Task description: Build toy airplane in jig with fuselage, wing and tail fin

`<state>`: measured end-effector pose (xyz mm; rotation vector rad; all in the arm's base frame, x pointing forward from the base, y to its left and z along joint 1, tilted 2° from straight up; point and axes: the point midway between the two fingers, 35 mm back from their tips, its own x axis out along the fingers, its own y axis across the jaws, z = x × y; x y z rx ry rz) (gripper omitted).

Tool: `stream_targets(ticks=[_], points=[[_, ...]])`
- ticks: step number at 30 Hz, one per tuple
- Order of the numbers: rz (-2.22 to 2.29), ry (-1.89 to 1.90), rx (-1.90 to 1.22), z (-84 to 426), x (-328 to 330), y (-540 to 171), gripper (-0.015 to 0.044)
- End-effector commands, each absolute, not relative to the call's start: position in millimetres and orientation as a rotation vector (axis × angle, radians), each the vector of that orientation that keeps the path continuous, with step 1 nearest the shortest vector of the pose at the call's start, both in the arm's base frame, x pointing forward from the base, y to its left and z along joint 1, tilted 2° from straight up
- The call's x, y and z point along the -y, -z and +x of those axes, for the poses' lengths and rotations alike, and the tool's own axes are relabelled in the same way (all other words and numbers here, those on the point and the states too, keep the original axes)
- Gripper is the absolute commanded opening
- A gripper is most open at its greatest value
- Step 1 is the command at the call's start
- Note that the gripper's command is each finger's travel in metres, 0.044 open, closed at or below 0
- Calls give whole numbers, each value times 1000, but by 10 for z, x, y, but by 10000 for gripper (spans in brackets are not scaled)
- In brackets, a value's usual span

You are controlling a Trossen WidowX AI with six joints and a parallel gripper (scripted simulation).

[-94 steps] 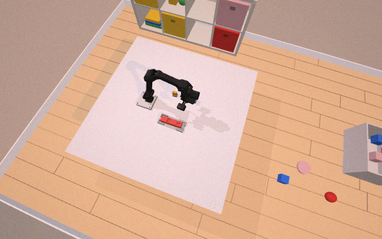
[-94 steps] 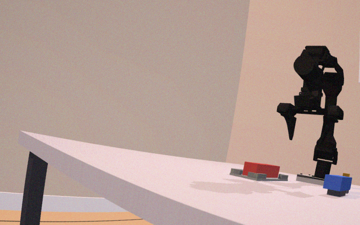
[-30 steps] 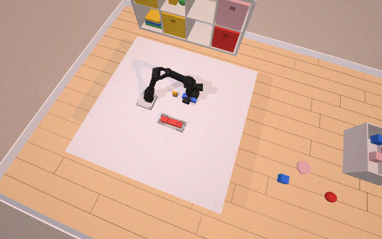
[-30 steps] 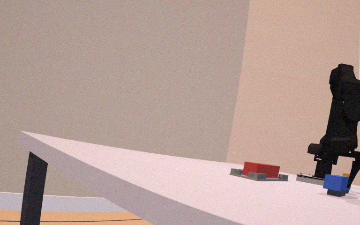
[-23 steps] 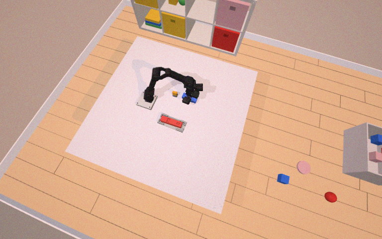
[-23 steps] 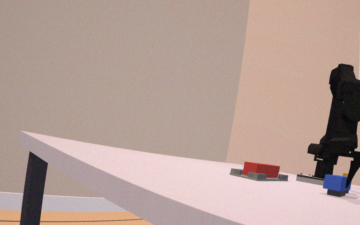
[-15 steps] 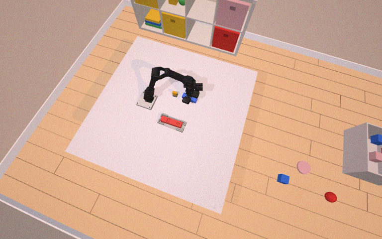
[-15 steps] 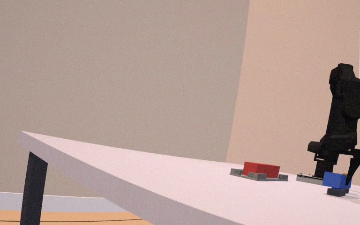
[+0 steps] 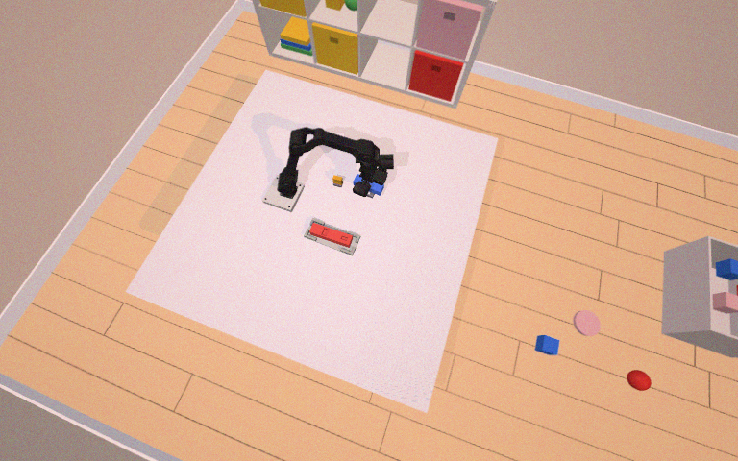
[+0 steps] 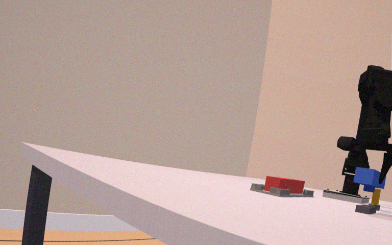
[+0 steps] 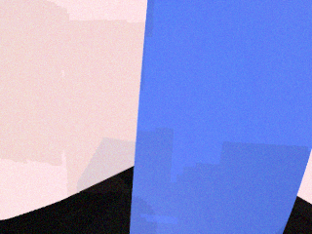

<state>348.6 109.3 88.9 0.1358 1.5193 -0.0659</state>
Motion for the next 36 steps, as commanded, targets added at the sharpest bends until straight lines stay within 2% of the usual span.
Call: stream_targets(ticks=[1, 21, 36], points=[[132, 55, -1521, 3498, -1099, -1044, 0], [114, 42, -1563, 3390, -1071, -1656, 0], [240, 173, -1558, 3400, -728, -1620, 0]])
